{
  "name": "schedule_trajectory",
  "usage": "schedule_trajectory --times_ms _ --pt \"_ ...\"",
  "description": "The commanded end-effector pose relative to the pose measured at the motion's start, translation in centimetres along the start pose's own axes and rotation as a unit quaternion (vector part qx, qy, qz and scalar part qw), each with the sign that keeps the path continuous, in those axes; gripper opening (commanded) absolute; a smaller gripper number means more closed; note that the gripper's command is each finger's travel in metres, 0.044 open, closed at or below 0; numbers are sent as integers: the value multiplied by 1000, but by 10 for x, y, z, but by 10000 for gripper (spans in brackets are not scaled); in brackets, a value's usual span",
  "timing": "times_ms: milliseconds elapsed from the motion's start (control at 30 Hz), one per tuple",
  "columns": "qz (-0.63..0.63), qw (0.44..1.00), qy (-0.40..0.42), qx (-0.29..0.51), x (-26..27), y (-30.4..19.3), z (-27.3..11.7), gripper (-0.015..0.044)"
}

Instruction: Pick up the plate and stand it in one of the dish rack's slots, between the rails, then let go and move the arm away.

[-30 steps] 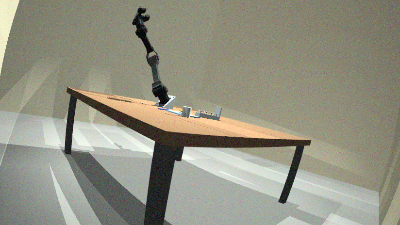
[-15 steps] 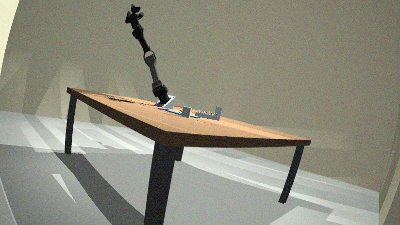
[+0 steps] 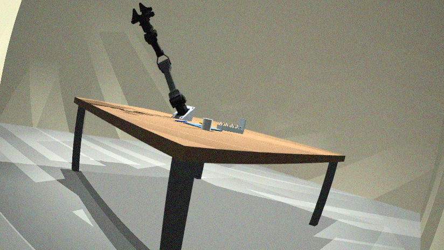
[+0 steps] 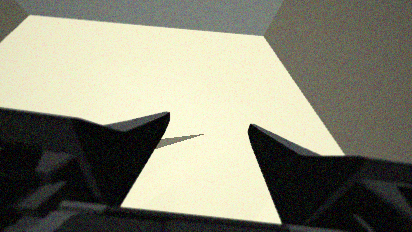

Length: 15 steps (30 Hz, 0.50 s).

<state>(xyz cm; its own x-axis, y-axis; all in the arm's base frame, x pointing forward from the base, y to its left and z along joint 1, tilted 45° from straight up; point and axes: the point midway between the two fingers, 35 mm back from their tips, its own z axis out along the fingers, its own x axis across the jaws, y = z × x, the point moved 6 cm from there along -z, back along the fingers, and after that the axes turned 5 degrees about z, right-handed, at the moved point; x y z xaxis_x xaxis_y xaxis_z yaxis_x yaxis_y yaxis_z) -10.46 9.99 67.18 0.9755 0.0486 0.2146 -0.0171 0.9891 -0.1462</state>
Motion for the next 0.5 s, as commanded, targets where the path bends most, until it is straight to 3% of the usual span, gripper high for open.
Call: schedule_trajectory --times_ms 0,467 --pt "26 997 38 57 28 -36 -5 400" --pt "57 977 93 184 70 -95 -30 400"
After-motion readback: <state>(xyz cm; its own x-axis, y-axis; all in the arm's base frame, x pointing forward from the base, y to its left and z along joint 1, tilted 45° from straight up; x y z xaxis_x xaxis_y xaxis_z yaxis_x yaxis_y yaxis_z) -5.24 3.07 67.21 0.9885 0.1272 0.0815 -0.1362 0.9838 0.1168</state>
